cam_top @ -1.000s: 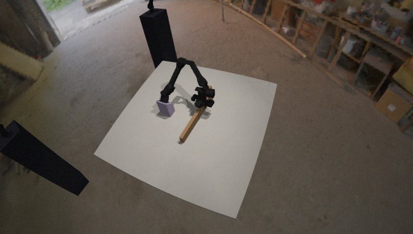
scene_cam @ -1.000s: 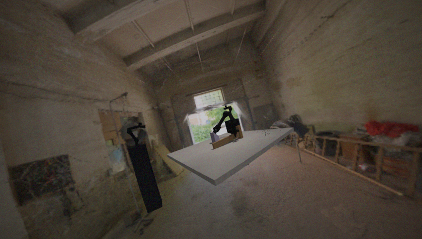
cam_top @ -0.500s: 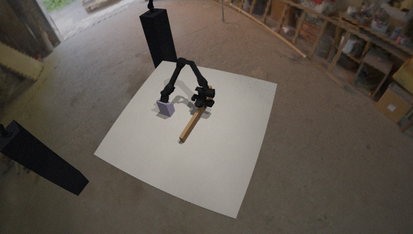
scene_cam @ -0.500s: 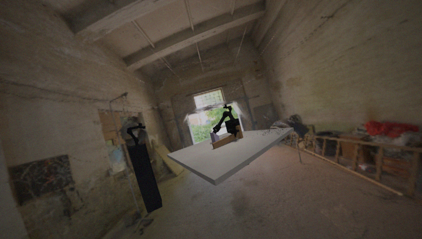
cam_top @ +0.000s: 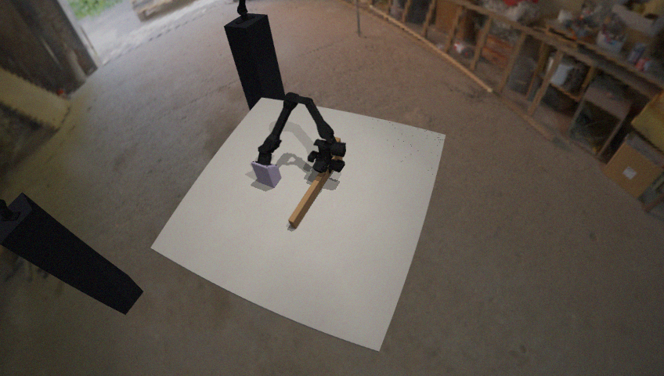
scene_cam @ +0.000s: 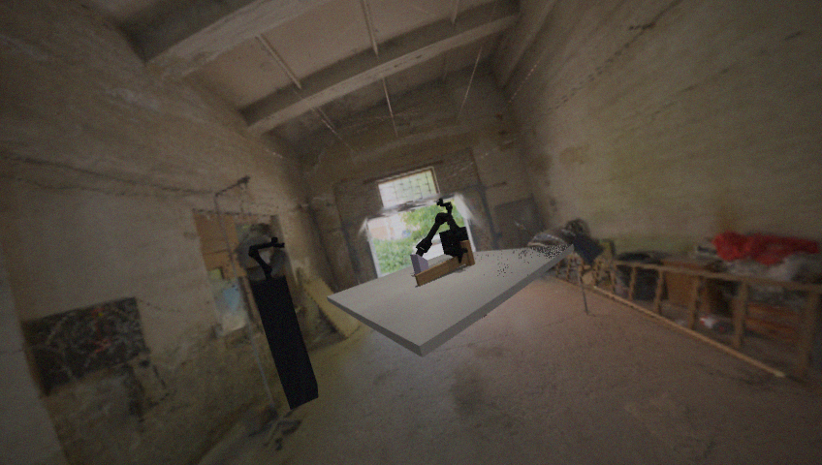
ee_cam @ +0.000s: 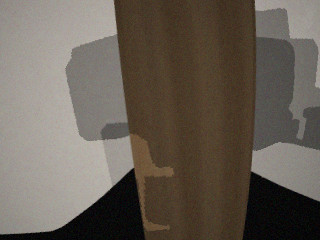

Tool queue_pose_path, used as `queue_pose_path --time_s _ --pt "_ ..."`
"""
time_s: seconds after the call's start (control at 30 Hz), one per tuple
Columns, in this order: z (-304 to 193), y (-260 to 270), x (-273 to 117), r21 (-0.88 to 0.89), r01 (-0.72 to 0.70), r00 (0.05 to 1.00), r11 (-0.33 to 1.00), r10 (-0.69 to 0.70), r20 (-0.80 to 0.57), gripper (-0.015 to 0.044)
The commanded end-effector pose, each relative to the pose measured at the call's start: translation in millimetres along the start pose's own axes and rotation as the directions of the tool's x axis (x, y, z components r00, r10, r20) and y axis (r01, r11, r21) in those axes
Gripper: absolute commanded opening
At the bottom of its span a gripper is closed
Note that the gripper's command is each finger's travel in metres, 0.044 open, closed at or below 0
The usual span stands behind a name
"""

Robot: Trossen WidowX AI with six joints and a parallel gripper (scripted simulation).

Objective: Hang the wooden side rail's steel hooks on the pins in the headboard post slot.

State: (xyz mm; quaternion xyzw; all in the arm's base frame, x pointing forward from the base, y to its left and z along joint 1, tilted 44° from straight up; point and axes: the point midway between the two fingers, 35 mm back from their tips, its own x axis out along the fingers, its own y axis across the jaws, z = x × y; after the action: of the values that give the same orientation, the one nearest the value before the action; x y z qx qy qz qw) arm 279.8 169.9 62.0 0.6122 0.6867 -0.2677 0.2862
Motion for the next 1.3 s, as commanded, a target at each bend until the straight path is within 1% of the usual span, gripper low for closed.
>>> queue_pose_path --time_s 0.0,1.27 --pt "-4.3 3.1 -4.6 -0.004 -0.015 1.0 1.0 0.015 -0.003 0.0" --pt "-8.4 2.1 -4.0 -0.004 -0.015 1.0 1.0 0.015 -0.004 0.0"
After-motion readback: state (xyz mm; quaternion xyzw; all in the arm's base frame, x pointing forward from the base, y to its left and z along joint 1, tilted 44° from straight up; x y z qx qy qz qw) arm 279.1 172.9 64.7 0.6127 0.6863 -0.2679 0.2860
